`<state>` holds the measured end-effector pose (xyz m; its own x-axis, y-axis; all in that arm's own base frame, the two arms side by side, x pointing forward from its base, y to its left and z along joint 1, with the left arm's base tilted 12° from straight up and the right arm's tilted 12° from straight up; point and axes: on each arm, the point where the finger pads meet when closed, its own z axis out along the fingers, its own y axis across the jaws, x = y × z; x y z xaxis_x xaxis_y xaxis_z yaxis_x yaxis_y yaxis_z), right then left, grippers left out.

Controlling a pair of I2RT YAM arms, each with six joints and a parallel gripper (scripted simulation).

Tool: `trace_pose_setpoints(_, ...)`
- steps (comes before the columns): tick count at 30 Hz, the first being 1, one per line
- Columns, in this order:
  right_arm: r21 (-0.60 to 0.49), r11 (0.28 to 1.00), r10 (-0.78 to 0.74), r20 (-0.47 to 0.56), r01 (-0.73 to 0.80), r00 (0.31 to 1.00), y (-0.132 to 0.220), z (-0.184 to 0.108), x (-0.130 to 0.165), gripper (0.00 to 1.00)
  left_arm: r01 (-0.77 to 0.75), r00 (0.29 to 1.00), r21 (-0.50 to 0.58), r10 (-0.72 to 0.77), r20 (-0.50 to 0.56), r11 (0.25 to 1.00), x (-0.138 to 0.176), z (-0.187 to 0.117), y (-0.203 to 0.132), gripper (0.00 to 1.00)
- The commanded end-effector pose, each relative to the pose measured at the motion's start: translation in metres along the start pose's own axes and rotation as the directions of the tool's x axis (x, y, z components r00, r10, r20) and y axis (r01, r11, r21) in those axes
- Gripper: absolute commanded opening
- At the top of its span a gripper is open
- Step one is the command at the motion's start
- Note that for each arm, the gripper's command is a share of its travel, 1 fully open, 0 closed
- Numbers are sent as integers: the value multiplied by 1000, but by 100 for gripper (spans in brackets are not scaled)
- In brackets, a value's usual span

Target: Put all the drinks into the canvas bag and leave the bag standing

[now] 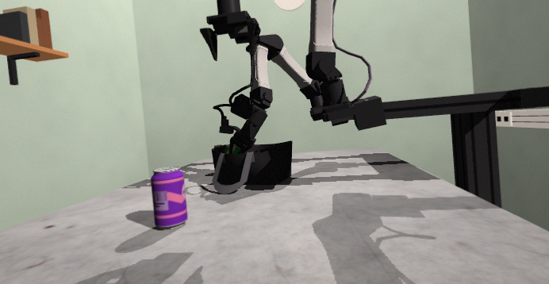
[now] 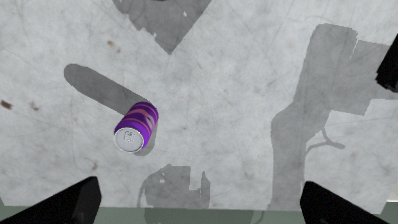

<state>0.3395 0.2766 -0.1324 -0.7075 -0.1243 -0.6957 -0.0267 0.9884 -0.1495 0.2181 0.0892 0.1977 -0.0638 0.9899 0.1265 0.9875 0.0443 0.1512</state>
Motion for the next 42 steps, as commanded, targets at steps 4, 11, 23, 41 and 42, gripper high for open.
trace_pose_setpoints(4,-35,998,54,82,-52,995,15,-1,-29,70,-4,1000,-19,4,4,1000,-1,-2,3,100)
trace_pose_setpoints(11,-44,998,58,89,-54,994,18,-3,-31,70,-4,1000,-19,4,4,1000,-1,-2,3,100)
trace_pose_setpoints(23,-44,998,55,87,-51,995,17,-4,-30,84,-4,1000,-19,4,4,1000,-1,-2,3,100)
trace_pose_setpoints(41,-43,998,54,86,-50,995,17,-4,-29,86,-4,1000,-16,5,1,1000,0,-3,2,100)
trace_pose_setpoints(42,-43,998,54,86,-50,995,17,-4,-29,86,-4,1000,-19,4,4,1000,-1,-2,3,100)
